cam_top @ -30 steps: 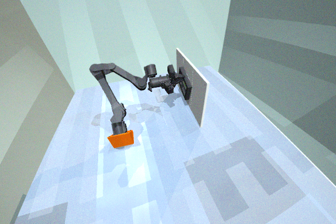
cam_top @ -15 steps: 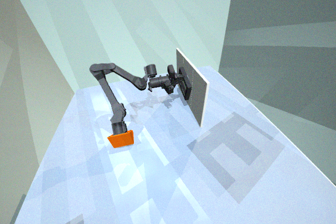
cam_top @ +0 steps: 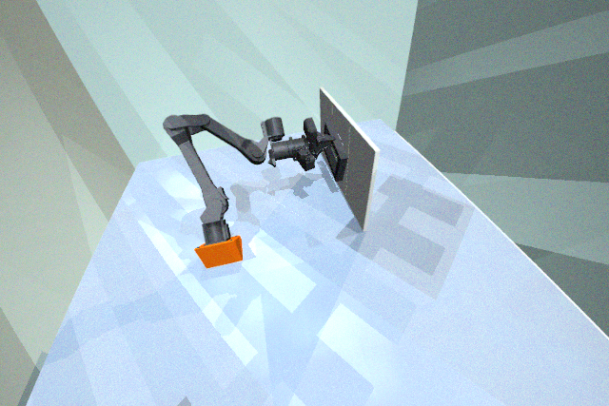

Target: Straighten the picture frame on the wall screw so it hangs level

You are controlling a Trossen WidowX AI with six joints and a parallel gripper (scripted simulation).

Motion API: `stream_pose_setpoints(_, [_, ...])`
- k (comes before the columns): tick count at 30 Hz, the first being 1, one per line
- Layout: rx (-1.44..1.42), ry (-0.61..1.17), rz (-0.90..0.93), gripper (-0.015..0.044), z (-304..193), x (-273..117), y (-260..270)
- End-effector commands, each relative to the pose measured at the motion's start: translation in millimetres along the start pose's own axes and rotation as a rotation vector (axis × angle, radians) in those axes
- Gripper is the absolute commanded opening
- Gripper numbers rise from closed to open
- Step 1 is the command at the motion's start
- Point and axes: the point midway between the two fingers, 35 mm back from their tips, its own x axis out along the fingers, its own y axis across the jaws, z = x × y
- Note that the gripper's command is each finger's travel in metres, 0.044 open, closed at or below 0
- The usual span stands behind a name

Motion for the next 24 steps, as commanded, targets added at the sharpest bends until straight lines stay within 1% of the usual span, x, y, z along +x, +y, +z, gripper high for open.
stream_pose_setpoints(1, [0.004, 0.000, 0.008, 0.0000, 0.3, -0.1, 0.3])
stream_pose_setpoints(20, [-0.005, -0.001, 0.001, 0.0000, 0.3, 0.0, -0.7])
stream_pose_setpoints(24, [-0.073, -0.001, 0.001, 0.0000, 0.2, 0.0, -0.4])
